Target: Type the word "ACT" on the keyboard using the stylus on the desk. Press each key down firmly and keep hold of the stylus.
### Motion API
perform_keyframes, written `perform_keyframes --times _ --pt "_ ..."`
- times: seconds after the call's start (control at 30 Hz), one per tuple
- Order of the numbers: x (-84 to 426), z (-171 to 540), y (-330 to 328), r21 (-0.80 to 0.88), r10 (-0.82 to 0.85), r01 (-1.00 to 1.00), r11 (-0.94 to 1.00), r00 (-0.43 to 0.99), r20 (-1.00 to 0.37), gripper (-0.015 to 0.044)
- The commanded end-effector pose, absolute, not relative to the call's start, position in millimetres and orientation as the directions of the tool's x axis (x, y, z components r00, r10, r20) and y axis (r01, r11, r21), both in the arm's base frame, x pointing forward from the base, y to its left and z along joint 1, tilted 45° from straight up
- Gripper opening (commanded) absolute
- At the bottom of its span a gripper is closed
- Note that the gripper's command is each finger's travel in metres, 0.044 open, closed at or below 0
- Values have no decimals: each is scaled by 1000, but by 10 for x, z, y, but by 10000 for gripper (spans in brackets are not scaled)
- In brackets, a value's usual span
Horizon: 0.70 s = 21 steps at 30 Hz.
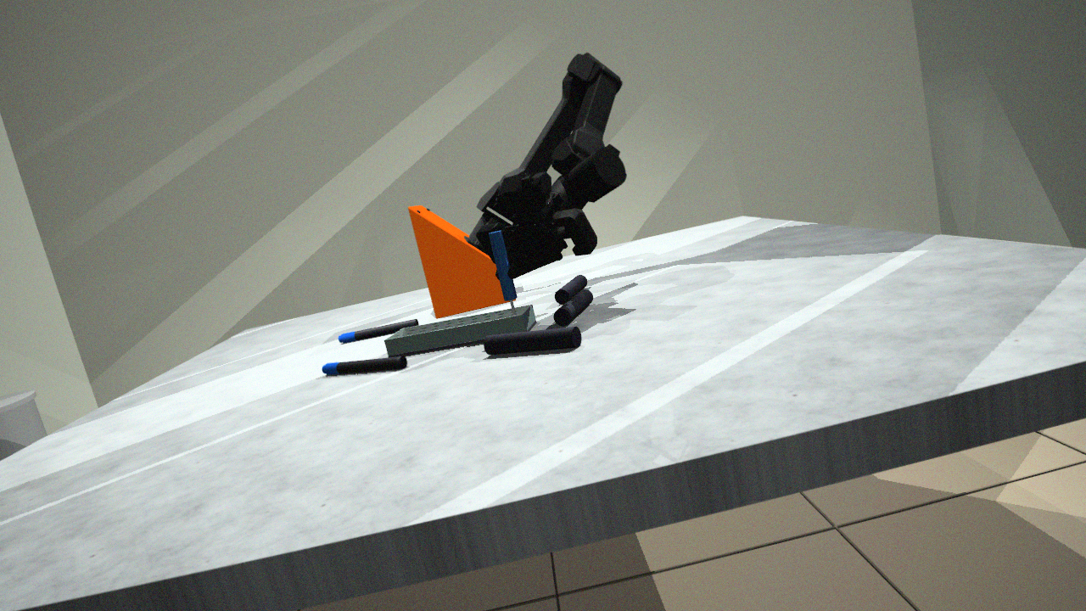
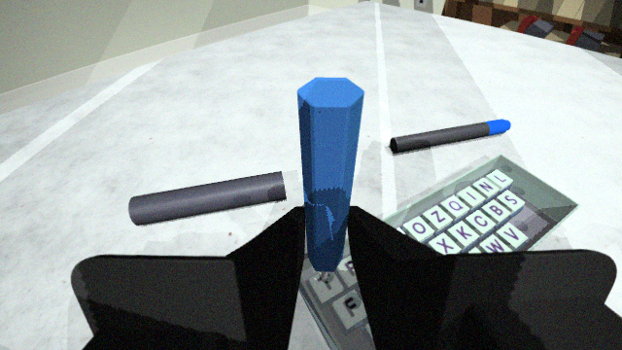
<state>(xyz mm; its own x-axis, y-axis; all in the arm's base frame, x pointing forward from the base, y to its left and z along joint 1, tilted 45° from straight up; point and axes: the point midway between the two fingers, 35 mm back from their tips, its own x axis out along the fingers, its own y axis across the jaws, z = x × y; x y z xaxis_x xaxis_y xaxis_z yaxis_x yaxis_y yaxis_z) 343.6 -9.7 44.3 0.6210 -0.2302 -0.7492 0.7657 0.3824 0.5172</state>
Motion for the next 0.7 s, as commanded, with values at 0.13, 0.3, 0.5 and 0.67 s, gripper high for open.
perform_keyframes --times 0.13,0.3,0.5,0.67 --pt "3436 398 -79 514 -238 770 377 617 -750 81" --pt "3438 383 -64 514 -238 770 377 617 -750 81" --pt "3441 366 -47 514 -238 770 377 617 -750 81" --pt "3440 373 -54 514 -238 770 377 617 -750 81"
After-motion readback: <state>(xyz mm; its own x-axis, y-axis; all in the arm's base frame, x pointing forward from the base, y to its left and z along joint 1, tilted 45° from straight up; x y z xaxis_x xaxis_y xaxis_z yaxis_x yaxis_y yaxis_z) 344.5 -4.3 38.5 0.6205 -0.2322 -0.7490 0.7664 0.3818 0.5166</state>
